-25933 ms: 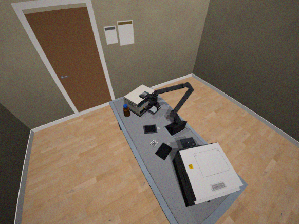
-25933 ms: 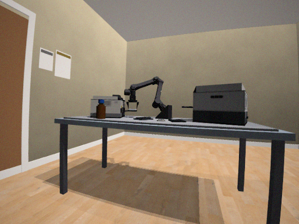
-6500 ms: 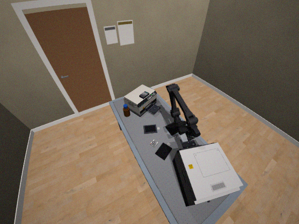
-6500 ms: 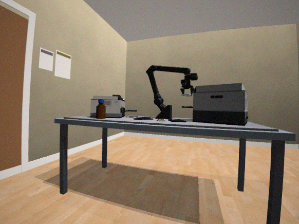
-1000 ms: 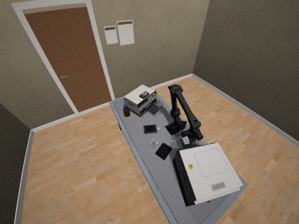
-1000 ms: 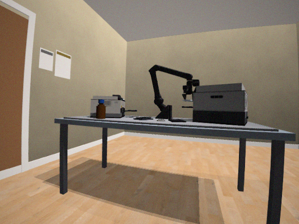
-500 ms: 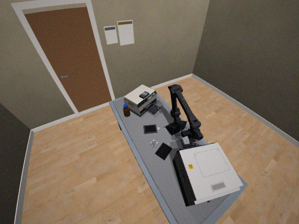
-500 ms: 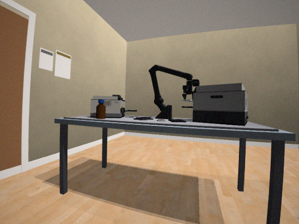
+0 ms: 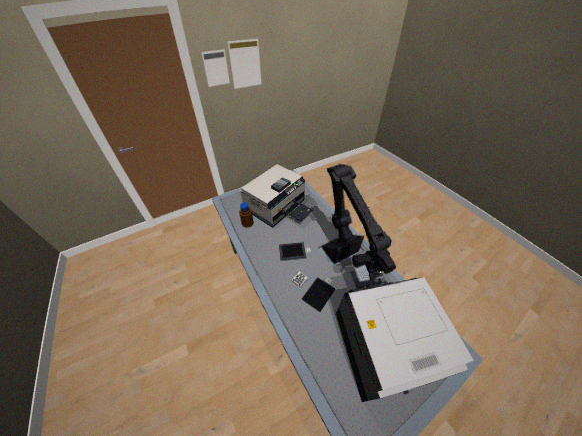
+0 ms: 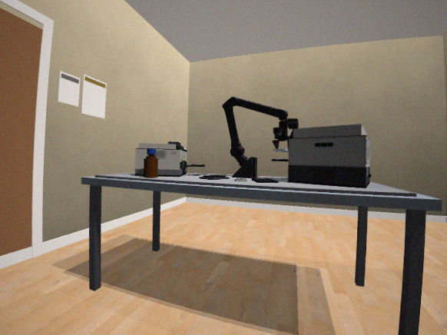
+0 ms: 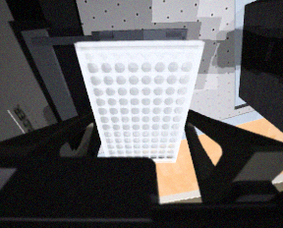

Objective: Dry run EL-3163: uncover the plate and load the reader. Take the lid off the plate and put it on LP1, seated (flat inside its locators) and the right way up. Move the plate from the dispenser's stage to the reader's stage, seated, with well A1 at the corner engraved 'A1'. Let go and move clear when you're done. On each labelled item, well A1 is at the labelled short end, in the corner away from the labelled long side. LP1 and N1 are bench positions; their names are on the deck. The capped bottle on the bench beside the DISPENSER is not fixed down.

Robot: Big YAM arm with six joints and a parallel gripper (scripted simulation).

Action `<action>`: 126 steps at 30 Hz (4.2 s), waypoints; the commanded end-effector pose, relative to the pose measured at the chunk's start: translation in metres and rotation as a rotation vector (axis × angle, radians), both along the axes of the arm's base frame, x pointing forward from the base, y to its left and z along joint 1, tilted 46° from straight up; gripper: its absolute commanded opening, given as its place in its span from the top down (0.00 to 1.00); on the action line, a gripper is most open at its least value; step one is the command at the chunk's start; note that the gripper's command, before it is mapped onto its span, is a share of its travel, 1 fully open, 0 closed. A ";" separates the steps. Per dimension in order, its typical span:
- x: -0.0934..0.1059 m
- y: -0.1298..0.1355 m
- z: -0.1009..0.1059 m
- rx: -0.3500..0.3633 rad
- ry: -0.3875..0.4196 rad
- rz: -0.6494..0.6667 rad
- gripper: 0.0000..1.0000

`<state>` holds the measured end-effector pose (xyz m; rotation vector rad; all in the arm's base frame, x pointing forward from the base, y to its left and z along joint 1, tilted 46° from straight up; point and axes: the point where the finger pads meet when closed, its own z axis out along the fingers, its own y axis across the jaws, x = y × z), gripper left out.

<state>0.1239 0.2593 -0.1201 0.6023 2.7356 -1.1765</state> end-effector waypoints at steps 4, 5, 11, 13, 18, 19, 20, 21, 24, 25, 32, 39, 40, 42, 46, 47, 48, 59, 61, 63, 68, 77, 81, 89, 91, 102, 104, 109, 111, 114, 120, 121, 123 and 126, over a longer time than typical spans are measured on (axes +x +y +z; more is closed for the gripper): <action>0.005 0.000 -0.011 0.005 -0.006 -0.014 0.14; 0.004 -0.003 -0.010 -0.004 -0.003 -0.014 0.14; 0.004 -0.004 -0.005 -0.004 -0.003 -0.014 0.14; 0.006 0.001 -0.007 0.012 -0.009 -0.014 0.14; 0.009 0.009 -0.011 0.031 -0.015 -0.013 0.14; 0.009 0.009 -0.012 0.030 -0.015 -0.013 0.14; 0.008 0.007 -0.013 0.029 -0.014 -0.013 0.14; 0.007 0.004 -0.015 0.025 -0.010 -0.010 0.14; 0.004 -0.004 -0.017 0.009 0.003 -0.004 0.14; 0.003 -0.008 -0.016 0.000 0.006 -0.004 0.14; 0.000 -0.015 -0.013 -0.008 0.009 -0.004 0.14; 0.006 -0.001 -0.016 0.019 -0.001 -0.004 0.14; 0.006 0.000 -0.016 0.018 -0.001 -0.004 0.14; 0.007 0.003 -0.016 0.021 -0.002 -0.004 0.14; 0.007 0.004 -0.016 0.021 -0.002 -0.004 0.14; 0.007 0.004 -0.016 0.021 -0.002 -0.004 0.14; 0.007 0.004 -0.017 0.021 -0.002 -0.004 0.14; 0.009 0.009 -0.021 0.040 -0.008 -0.004 0.14; 0.009 0.009 -0.021 0.040 -0.008 -0.004 0.14; 0.007 0.004 -0.023 0.033 -0.005 -0.004 0.14; 0.003 -0.009 -0.022 0.007 0.004 -0.004 0.14; 0.001 -0.016 -0.011 0.001 0.006 -0.005 0.14; 0.005 -0.005 -0.013 0.031 -0.006 -0.005 0.14; 0.008 0.005 -0.020 0.047 -0.012 -0.005 0.14; 0.008 0.004 -0.022 0.042 -0.010 -0.005 0.14; 0.008 0.002 -0.026 0.035 -0.007 -0.005 0.14; 0.008 0.002 -0.026 0.036 -0.008 -0.005 0.14; 0.008 0.001 -0.028 0.036 -0.007 -0.005 0.14; 0.007 0.000 -0.028 0.035 -0.007 -0.004 0.14; 0.007 -0.001 -0.028 0.033 -0.006 -0.004 0.14; 0.006 -0.004 -0.029 0.030 -0.005 -0.004 0.14; 0.006 -0.004 -0.029 0.029 -0.005 -0.004 0.14; 0.006 -0.005 -0.029 0.028 -0.005 -0.005 0.14; 0.005 -0.006 -0.029 0.027 -0.004 -0.004 0.14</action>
